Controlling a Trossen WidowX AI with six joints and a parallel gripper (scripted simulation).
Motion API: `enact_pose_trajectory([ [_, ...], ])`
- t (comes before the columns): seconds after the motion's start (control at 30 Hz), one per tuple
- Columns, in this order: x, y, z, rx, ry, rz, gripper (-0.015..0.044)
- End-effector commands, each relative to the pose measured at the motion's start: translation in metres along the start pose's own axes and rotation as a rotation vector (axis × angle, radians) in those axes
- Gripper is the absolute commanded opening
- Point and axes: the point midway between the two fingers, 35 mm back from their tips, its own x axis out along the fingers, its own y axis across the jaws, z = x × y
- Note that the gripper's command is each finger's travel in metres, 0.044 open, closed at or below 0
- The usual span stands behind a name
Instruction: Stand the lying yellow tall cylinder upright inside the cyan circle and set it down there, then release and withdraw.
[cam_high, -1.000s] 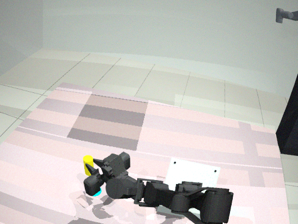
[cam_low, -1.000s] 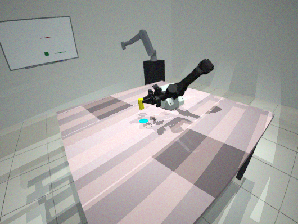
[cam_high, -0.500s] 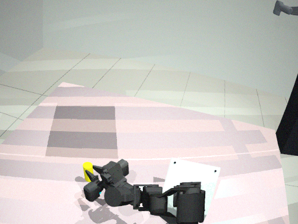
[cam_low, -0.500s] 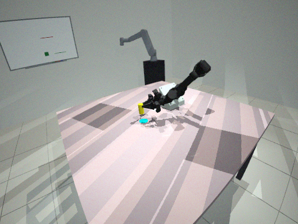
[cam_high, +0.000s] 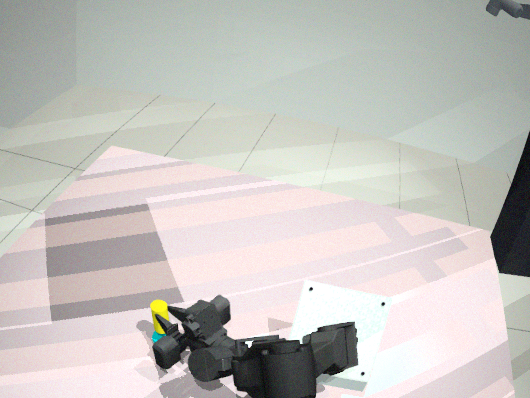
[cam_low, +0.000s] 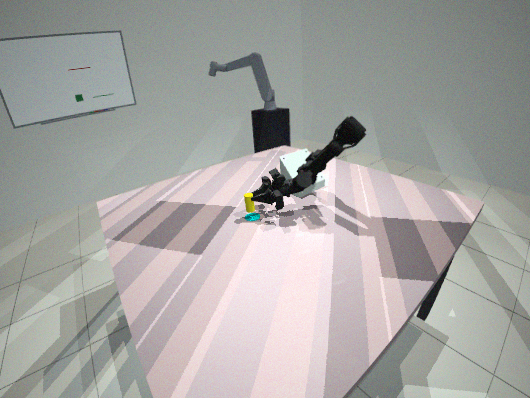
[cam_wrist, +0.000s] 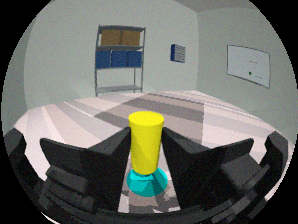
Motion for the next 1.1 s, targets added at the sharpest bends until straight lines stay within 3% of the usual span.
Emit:
enact_pose_trajectory([
  [0.0,-0.001,-0.003,-0.008,0.0,-0.001,-0.006,0.0105],
  [0.8,-0.003,-0.004,-0.031,-0.002,0.003,0.0,0.0105],
  [1.07,-0.003,-0.004,-0.031,-0.002,0.003,0.0,0.0315],
])
